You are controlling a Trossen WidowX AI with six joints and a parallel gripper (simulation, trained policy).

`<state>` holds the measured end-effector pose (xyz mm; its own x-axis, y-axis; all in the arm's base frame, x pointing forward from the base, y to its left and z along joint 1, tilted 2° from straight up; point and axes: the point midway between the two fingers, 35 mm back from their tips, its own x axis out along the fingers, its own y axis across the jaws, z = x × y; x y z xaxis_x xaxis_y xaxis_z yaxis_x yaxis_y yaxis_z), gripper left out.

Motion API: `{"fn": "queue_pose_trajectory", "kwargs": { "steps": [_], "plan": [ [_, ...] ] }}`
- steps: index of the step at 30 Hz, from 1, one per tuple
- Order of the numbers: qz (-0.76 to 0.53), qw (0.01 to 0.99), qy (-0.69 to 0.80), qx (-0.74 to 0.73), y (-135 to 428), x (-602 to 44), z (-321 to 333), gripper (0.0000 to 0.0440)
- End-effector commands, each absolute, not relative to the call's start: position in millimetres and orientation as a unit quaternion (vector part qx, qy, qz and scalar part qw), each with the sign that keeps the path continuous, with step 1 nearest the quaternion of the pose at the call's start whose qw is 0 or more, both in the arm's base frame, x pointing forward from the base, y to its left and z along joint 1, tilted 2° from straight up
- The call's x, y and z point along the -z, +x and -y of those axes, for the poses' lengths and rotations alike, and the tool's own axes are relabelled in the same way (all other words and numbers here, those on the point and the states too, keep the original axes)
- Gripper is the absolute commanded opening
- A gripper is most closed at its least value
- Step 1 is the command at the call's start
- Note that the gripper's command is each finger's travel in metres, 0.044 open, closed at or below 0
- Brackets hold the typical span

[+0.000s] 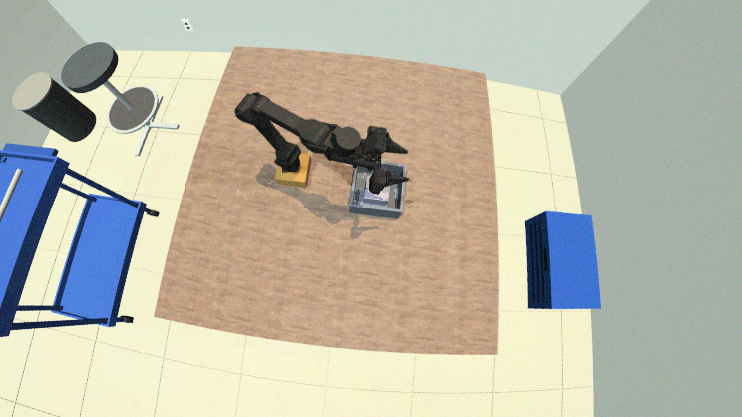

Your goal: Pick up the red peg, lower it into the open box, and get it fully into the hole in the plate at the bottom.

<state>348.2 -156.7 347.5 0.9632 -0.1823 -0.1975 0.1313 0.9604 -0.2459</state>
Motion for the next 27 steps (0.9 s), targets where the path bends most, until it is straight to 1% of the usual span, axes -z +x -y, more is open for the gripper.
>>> {"fn": "queue_pose_trajectory", "kwargs": {
  "steps": [1, 14, 27],
  "plan": [
    [-0.152, 0.983, -0.071, 0.077, 352.3, -326.6, 147.1, 0.044],
    [-0.311, 0.944, 0.076, 0.078, 350.7, -257.2, 96.4, 0.044],
    [-0.471, 0.855, 0.185, 0.116, 320.0, -200.6, 28.4, 0.044]
  ]
}}
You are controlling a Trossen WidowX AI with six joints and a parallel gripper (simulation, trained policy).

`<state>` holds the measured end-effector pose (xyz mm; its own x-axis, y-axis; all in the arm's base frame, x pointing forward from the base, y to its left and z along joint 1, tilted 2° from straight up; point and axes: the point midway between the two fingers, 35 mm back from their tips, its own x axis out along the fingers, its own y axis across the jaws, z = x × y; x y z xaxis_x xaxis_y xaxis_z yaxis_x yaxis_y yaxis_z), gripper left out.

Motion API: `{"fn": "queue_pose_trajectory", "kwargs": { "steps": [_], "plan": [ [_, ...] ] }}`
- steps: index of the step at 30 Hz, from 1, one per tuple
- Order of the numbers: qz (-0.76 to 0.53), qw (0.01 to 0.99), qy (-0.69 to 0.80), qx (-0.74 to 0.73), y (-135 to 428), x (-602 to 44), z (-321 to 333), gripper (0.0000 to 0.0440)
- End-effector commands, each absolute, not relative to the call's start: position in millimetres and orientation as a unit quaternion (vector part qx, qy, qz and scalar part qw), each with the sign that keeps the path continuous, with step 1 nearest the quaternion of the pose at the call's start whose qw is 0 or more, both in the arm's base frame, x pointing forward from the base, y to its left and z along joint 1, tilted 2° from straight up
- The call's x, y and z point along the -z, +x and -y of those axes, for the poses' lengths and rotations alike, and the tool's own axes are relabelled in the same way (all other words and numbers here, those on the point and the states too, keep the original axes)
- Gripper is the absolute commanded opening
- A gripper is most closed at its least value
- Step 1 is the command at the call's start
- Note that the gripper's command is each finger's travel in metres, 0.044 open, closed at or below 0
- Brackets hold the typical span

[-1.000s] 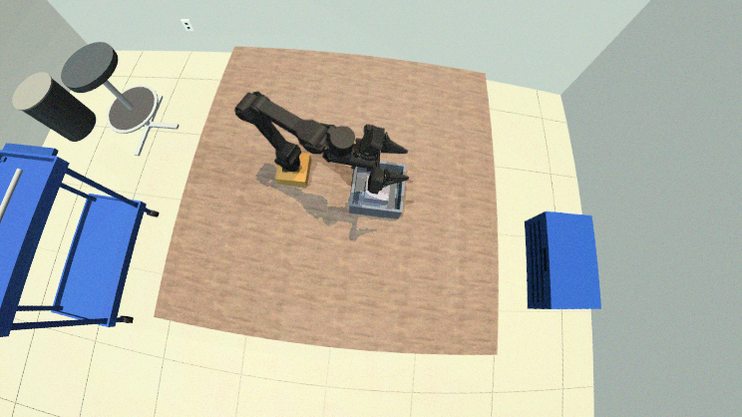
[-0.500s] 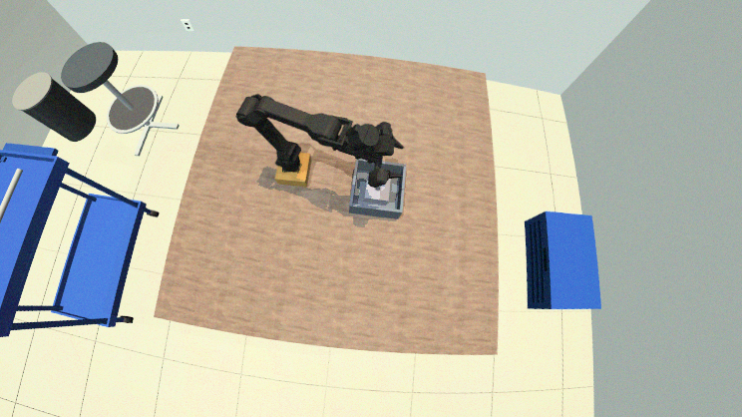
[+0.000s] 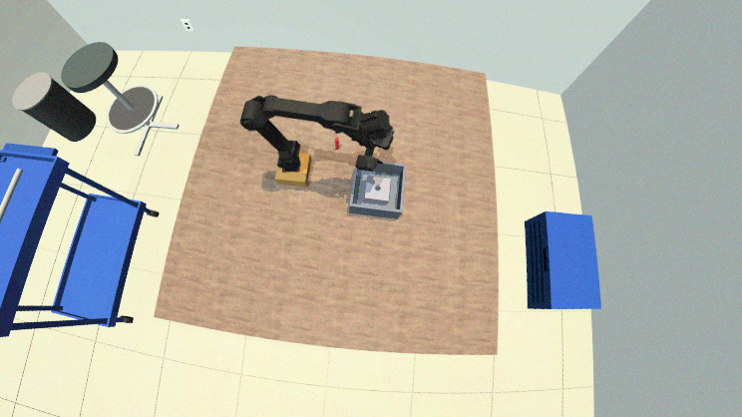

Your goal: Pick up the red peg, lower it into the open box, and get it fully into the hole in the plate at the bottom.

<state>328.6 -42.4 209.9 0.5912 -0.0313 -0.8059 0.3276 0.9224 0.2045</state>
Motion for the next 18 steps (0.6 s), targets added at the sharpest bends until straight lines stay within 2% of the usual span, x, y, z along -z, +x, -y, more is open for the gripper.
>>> {"fn": "queue_pose_trajectory", "kwargs": {
  "steps": [1, 18],
  "plan": [
    [-0.482, 0.846, 0.192, 0.121, 316.3, -196.8, 23.1, 0.044],
    [-0.628, 0.694, 0.233, 0.264, 236.8, -146.8, -52.8, 0.044]
  ]
}}
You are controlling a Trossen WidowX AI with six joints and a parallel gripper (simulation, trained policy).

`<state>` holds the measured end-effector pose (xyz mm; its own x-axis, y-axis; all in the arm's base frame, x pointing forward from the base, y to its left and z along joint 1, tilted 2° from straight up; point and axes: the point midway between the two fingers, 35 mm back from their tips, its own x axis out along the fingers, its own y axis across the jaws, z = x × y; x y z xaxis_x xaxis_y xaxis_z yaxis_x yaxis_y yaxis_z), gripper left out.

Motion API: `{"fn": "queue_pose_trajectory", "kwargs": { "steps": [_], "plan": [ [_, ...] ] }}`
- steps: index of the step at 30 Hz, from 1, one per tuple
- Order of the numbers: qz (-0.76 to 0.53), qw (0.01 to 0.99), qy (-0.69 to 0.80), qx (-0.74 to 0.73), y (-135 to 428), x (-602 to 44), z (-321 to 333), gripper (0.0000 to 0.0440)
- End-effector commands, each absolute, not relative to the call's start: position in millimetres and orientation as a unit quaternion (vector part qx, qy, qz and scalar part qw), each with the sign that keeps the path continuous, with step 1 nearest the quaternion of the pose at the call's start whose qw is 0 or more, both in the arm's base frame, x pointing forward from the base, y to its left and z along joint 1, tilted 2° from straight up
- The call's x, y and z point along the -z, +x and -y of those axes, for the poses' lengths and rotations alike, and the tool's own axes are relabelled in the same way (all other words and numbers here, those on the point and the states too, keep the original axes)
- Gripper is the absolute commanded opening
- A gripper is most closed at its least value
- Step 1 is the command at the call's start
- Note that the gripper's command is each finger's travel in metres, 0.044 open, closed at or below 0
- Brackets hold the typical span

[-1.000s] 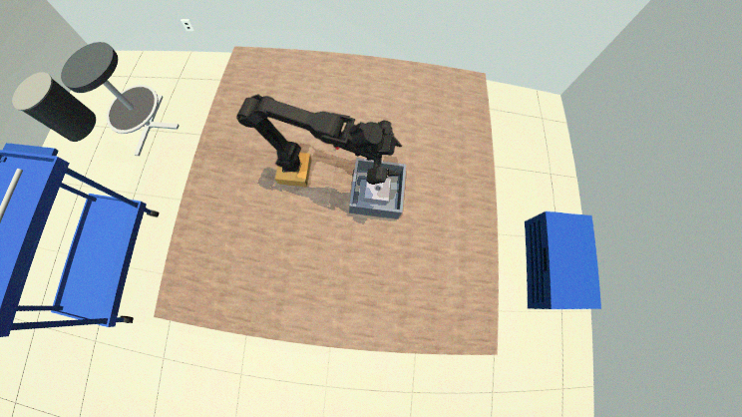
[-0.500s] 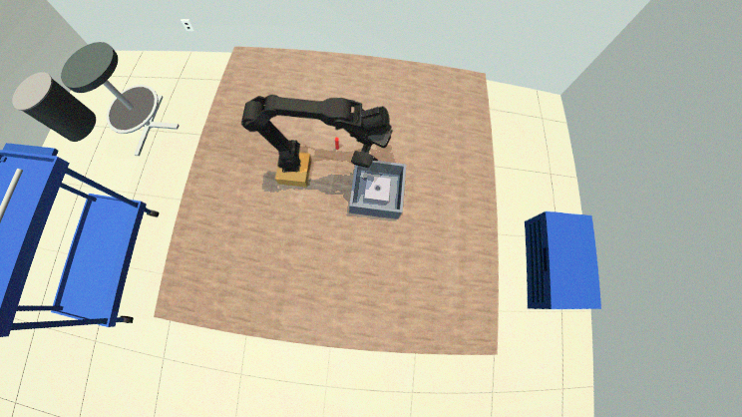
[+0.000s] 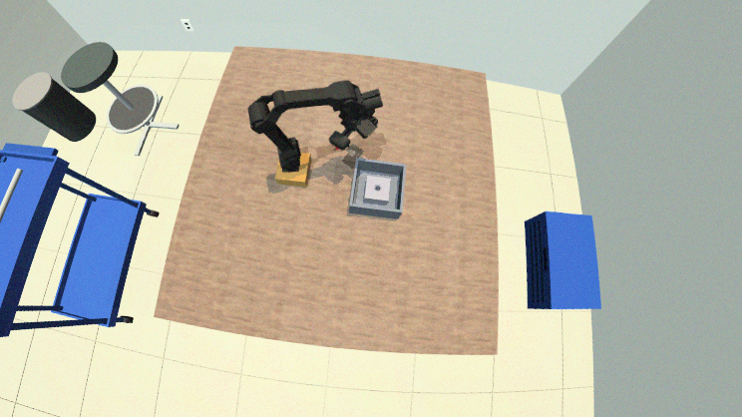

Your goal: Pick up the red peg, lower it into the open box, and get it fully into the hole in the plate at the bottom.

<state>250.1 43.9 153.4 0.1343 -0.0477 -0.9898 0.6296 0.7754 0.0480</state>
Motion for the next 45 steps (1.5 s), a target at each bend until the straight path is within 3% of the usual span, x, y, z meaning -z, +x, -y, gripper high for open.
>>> {"fn": "queue_pose_trajectory", "kwargs": {
  "steps": [1, 16, 40, 42, 45],
  "plan": [
    [-0.633, 0.686, 0.232, 0.273, 232.3, -144.5, -56.2, 0.044],
    [-0.662, 0.631, 0.192, 0.356, 188.5, -104.6, -90.8, 0.044],
    [-0.639, 0.664, 0.166, 0.352, 187.2, -6.3, -96.2, 0.0439],
    [-0.639, 0.665, 0.164, 0.351, 186.9, -0.1, -94.9, 0.0425],
    [-0.64, 0.664, 0.161, 0.351, 184.9, 9.2, -93.3, 0.0359]
  ]
}}
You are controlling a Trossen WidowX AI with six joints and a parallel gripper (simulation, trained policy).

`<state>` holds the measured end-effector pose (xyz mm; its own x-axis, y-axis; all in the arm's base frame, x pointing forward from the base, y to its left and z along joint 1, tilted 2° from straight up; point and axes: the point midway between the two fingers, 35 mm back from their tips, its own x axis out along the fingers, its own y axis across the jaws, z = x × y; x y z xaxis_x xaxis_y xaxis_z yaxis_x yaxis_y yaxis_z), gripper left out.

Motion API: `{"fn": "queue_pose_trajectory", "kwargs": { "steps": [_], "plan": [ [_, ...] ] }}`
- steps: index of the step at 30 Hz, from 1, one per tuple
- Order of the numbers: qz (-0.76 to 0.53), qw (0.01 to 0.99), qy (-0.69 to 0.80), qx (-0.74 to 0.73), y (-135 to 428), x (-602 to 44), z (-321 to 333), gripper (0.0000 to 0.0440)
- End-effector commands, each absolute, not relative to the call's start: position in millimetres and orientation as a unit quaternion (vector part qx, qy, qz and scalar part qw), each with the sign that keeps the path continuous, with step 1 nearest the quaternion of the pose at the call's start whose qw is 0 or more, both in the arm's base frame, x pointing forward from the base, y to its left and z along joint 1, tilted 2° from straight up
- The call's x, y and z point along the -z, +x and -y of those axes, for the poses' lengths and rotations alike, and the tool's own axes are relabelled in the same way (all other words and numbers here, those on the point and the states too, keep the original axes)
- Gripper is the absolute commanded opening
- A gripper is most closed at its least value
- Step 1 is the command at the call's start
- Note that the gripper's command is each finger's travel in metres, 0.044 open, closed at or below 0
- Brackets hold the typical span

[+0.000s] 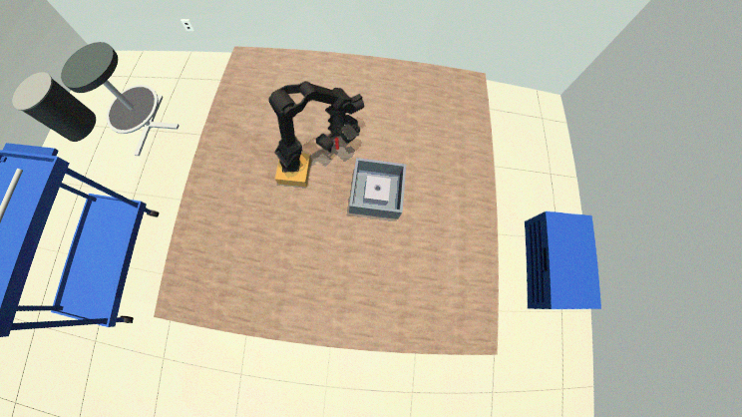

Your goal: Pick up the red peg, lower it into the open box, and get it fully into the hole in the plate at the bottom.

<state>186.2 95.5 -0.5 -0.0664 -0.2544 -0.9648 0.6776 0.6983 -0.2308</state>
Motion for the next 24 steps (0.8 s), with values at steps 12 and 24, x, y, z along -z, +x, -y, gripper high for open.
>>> {"fn": "queue_pose_trajectory", "kwargs": {
  "steps": [12, 24],
  "plan": [
    [-0.652, 0.647, 0.147, 0.367, 177.9, 23.4, -87.8, 0.0045],
    [-0.625, 0.673, 0.121, 0.376, 197.4, -15.7, -72.4, 0.0]
  ]
}}
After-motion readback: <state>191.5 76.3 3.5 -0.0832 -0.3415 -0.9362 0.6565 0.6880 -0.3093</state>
